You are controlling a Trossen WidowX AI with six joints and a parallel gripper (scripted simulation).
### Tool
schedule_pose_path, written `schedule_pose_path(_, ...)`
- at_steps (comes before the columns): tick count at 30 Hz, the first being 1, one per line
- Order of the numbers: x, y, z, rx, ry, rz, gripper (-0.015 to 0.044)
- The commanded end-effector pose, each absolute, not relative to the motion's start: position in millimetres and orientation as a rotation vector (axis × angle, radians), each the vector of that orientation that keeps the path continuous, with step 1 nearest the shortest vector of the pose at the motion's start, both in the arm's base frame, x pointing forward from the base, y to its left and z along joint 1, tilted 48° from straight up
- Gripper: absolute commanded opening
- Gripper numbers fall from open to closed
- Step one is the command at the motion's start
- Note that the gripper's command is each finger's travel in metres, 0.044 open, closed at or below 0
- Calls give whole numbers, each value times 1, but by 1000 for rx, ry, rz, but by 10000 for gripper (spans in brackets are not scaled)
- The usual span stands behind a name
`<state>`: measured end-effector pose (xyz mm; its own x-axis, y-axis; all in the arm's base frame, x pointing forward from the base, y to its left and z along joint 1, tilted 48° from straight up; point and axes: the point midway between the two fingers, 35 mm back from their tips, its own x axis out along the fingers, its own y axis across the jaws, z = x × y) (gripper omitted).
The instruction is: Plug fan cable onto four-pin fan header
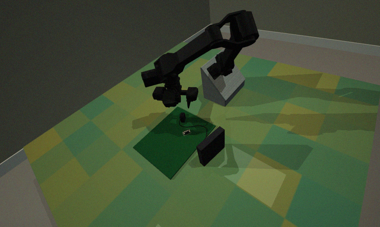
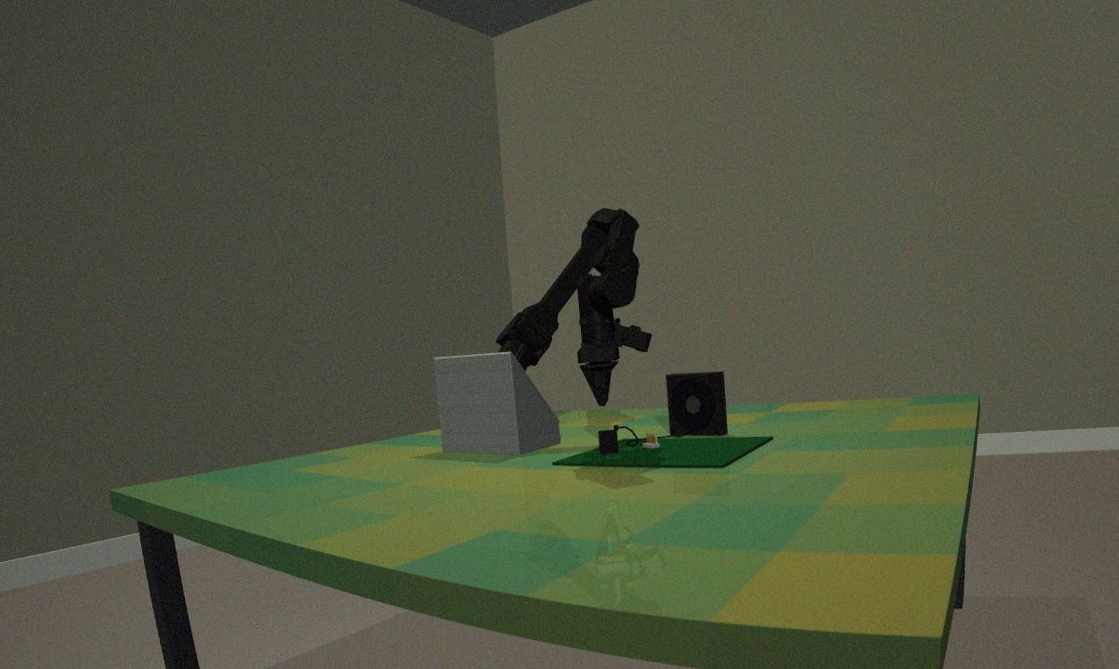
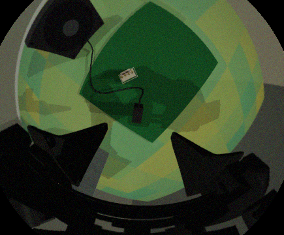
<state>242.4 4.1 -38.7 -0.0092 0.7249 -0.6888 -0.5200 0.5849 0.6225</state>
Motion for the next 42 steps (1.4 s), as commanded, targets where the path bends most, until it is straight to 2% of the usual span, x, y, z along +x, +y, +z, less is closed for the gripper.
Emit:
schedule_pose_path(1, 235, 26, -55, 229, 1237, 1004, 440)
schedule_pose_path(41, 234, 63, -89, 231, 1237, 1005, 440)
schedule_pose_path(42, 235, 62, -87, 219, 1233, 1005, 414)
